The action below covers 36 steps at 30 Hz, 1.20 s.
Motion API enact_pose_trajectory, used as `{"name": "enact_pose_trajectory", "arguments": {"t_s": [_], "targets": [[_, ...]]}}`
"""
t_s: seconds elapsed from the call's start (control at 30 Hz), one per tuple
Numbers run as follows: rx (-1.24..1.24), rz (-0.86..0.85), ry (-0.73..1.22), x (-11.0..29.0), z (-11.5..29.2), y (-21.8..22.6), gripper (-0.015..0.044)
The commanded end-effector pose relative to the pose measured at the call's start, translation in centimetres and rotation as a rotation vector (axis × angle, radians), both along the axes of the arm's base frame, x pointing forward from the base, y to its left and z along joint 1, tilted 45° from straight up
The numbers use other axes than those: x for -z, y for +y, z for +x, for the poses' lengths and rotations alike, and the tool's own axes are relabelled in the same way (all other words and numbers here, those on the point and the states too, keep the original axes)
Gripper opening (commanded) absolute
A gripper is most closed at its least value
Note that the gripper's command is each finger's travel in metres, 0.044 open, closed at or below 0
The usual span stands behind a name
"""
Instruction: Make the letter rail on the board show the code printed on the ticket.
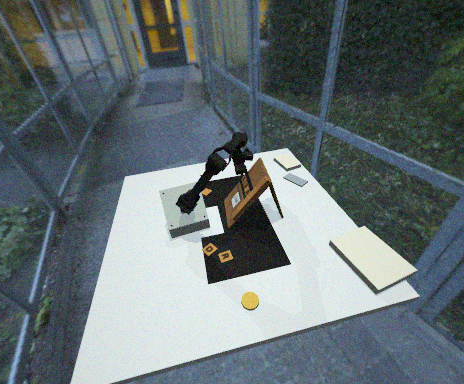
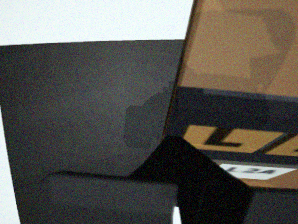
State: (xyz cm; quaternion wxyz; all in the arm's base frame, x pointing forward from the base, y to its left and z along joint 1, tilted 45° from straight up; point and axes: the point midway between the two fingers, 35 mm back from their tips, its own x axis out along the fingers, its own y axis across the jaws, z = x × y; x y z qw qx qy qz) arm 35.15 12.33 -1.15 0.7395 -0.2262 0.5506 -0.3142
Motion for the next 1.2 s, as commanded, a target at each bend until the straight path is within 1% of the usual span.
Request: {"name": "enact_pose_trajectory", "arguments": {"t_s": [0.0,0.43,1.17], "targets": [[-0.001,-0.002,-0.002,0.04,0.26,-0.17,0.0],[-0.001,-0.002,-0.002,0.24,0.72,-0.5,0.0],[-0.001,-0.003,-0.002,-0.12,0.27,-0.93,0.0]]}}
